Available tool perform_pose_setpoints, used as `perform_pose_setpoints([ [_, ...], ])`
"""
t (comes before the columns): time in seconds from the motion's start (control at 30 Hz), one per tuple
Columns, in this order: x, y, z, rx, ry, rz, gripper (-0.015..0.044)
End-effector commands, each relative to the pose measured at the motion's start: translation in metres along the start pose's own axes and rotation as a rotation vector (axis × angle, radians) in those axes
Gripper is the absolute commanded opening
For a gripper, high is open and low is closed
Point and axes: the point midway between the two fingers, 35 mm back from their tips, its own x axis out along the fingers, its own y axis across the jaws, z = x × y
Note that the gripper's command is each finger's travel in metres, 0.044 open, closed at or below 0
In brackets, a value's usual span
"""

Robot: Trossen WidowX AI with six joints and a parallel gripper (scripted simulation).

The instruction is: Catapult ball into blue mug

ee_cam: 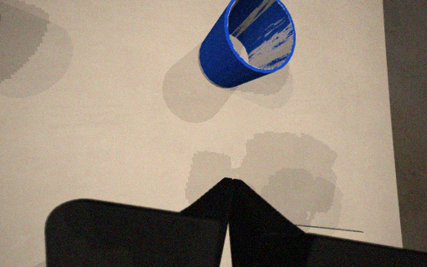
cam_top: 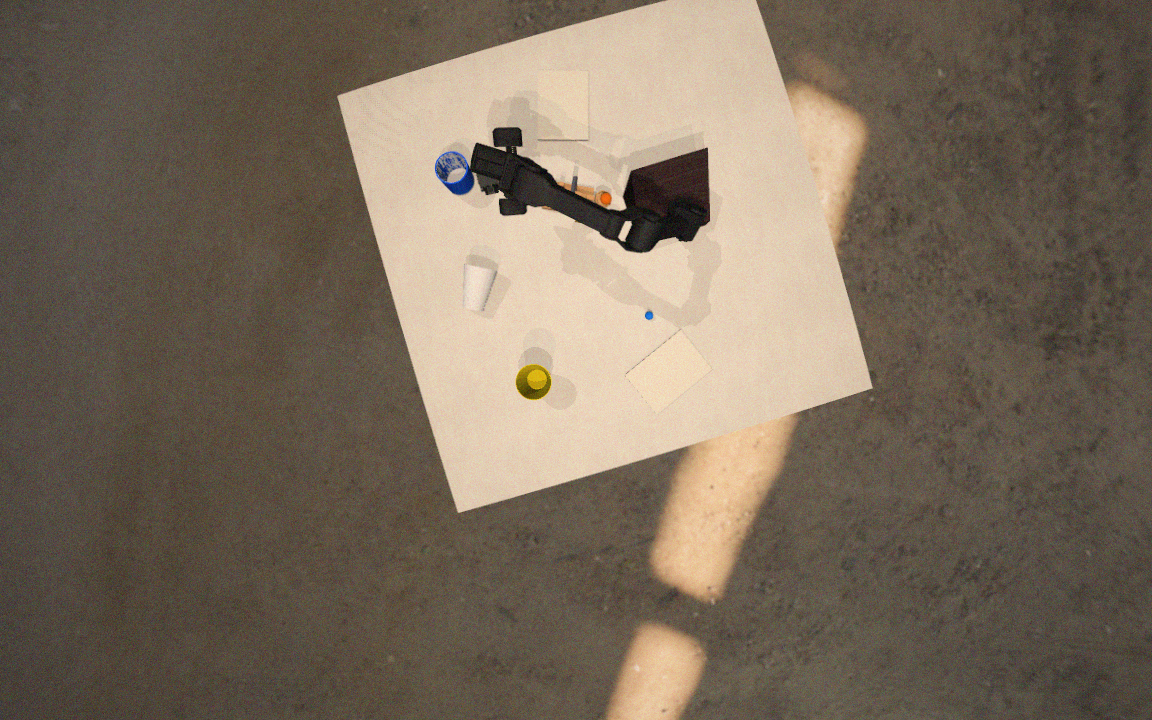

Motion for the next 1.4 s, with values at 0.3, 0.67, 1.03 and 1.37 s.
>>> perform_pose_setpoints([
  [0.3, -0.006, 0.041, -0.053, -0.367, 0.165, -0.048, 0.0000],
  [0.67, -0.013, 0.069, -0.107, -0.696, 0.321, -0.053, 0.0000],
  [1.03, -0.021, 0.088, -0.163, -1.018, 0.482, -0.026, 0.0000],
  [1.37, -0.030, 0.097, -0.216, -1.305, 0.634, 0.027, 0.0000],
])
